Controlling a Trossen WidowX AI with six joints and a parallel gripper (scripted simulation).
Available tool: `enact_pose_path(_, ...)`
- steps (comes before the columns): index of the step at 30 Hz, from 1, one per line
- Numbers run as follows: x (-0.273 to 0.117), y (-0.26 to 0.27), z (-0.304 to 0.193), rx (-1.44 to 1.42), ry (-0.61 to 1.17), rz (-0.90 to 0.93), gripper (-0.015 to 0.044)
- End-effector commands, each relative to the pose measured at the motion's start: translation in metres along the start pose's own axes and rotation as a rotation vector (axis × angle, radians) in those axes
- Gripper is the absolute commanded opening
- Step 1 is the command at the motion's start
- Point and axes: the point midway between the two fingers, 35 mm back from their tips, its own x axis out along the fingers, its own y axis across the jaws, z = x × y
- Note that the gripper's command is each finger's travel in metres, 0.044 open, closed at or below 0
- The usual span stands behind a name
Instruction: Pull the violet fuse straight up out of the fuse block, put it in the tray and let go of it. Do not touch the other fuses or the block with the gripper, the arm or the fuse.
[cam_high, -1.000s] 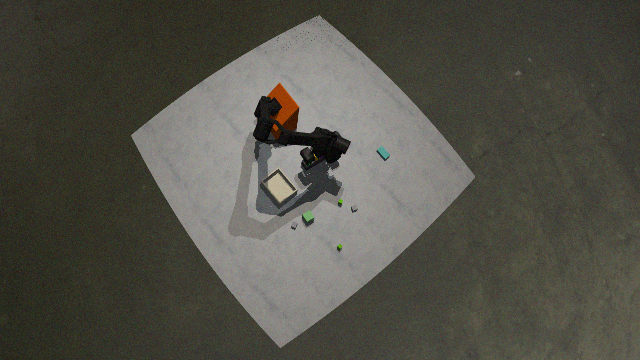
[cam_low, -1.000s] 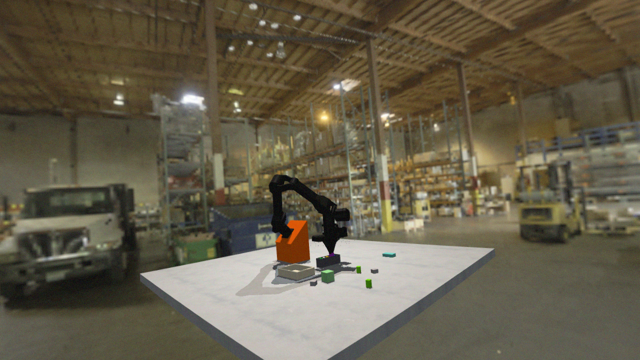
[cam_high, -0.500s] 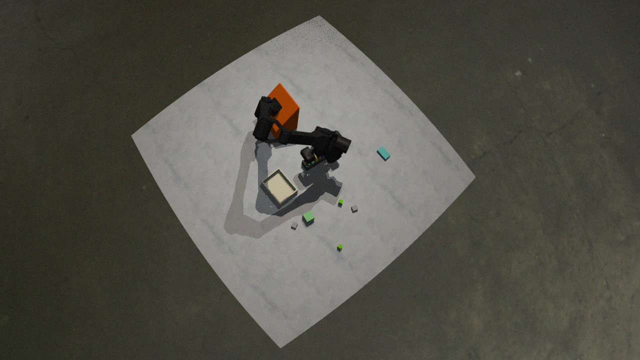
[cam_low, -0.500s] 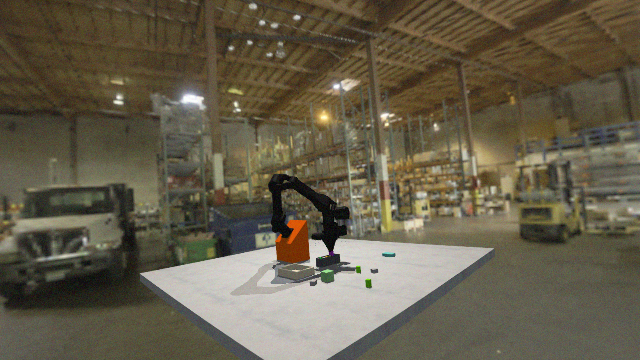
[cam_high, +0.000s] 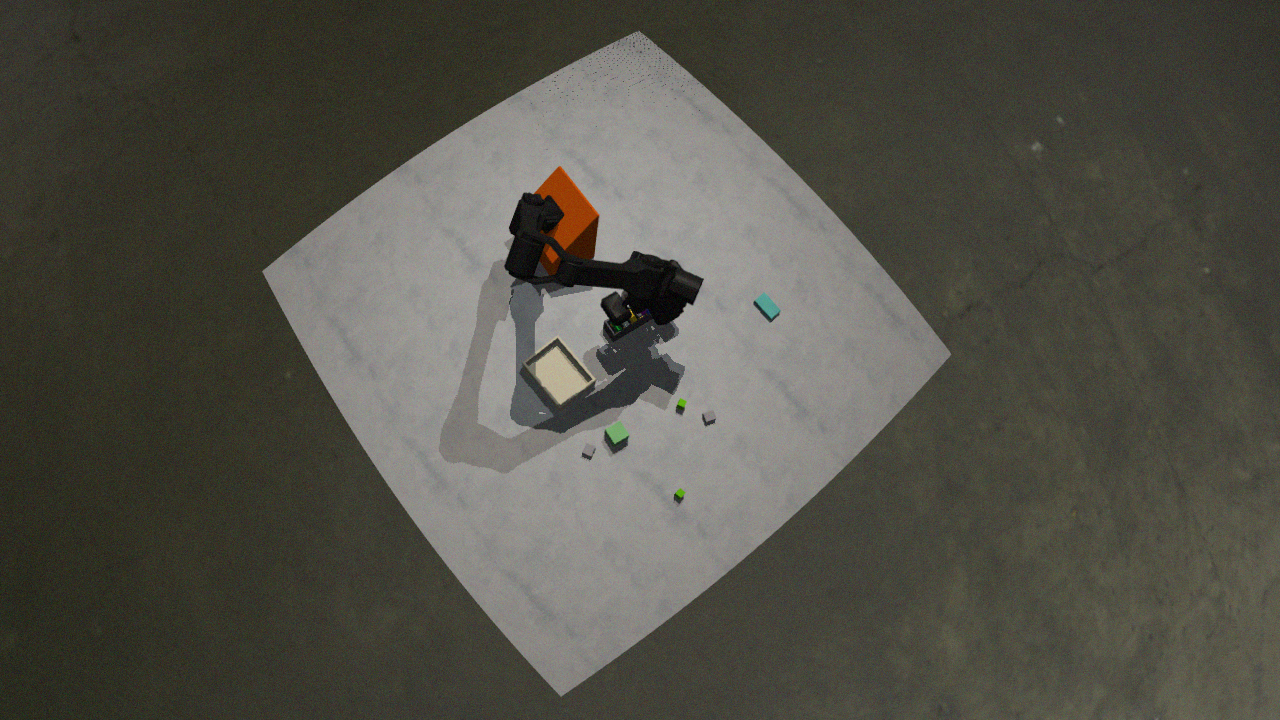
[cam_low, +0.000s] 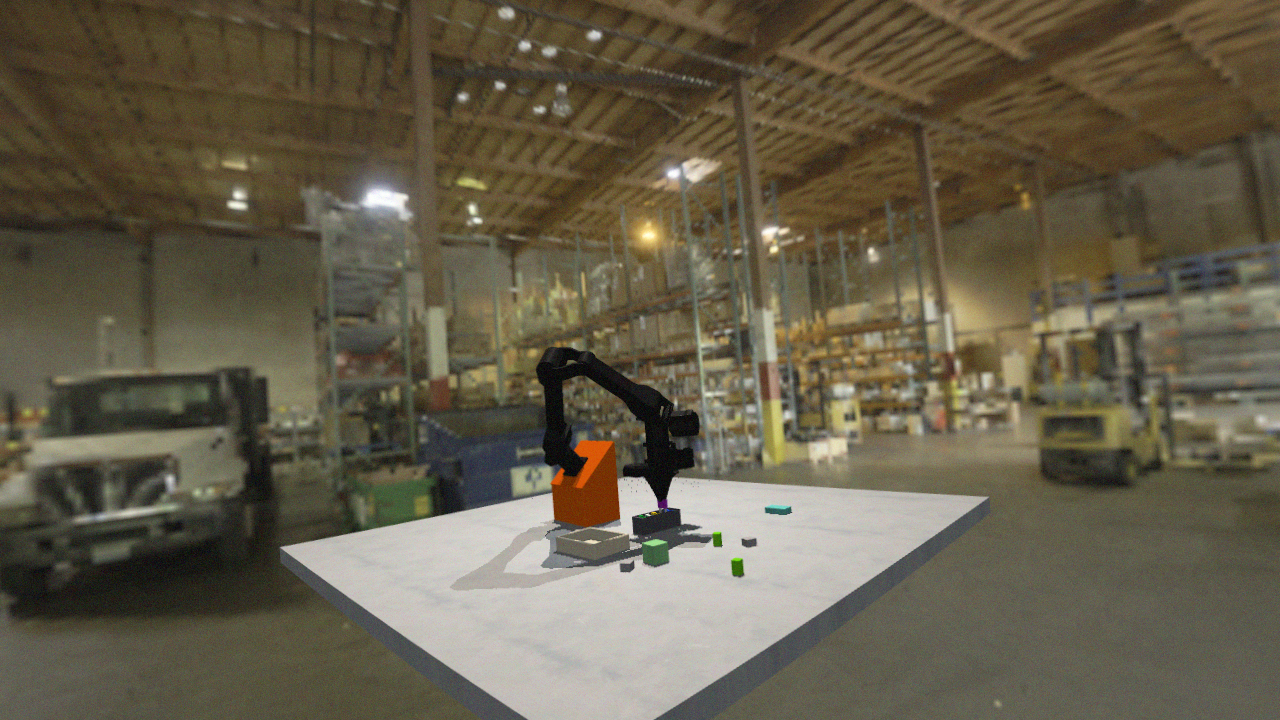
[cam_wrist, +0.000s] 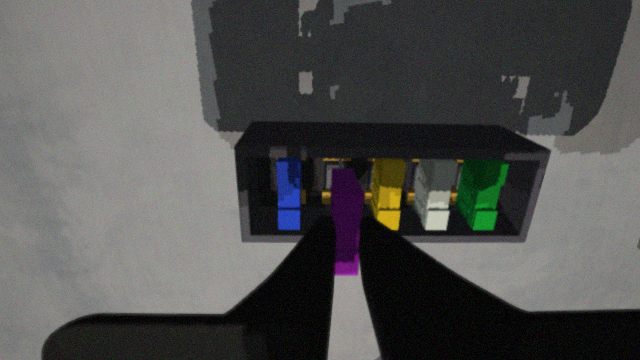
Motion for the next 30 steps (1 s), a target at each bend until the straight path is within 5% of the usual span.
enact_pose_path(1, -0.002, 0.000, 0.000, 0.003, 0.003, 0.002, 0.0000)
enact_pose_path(30, -0.030, -0.009, 0.004, 0.001, 0.003, 0.008, 0.0000)
